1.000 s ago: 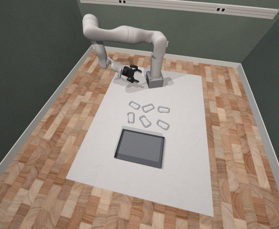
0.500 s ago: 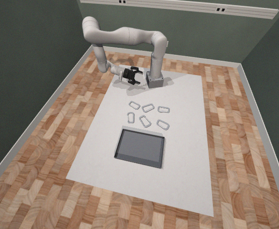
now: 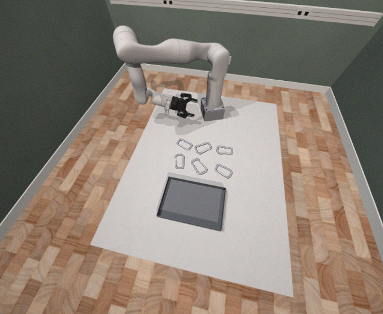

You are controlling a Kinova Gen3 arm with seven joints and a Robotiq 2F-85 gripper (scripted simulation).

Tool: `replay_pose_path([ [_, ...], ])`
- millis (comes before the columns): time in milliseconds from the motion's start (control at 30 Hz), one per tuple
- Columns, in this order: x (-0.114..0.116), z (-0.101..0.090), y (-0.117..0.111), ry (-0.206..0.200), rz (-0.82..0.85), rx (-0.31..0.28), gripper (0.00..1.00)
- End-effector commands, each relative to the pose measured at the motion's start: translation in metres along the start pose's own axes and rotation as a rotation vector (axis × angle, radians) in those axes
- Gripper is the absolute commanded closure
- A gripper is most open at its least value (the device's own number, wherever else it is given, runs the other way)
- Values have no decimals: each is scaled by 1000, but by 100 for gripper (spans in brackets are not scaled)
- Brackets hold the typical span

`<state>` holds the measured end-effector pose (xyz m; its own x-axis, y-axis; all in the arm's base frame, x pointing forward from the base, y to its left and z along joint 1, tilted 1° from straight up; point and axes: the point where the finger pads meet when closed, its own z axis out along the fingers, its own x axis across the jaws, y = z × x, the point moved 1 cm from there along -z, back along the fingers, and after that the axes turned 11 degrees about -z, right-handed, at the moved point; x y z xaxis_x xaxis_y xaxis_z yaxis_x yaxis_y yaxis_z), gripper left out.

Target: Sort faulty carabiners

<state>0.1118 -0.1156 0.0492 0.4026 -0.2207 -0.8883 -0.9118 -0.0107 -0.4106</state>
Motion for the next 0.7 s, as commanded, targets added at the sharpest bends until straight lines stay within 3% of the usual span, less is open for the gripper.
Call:
replay_pose_path([
  [0, 1, 7, -7, -22, -9, -57, 0],
  [400, 1, 7, -7, -22, -9, -57, 0],
  [433, 3, 24, -19, -74, -36, -156, 0],
  [667, 3, 24, -19, -74, -36, -156, 0],
])
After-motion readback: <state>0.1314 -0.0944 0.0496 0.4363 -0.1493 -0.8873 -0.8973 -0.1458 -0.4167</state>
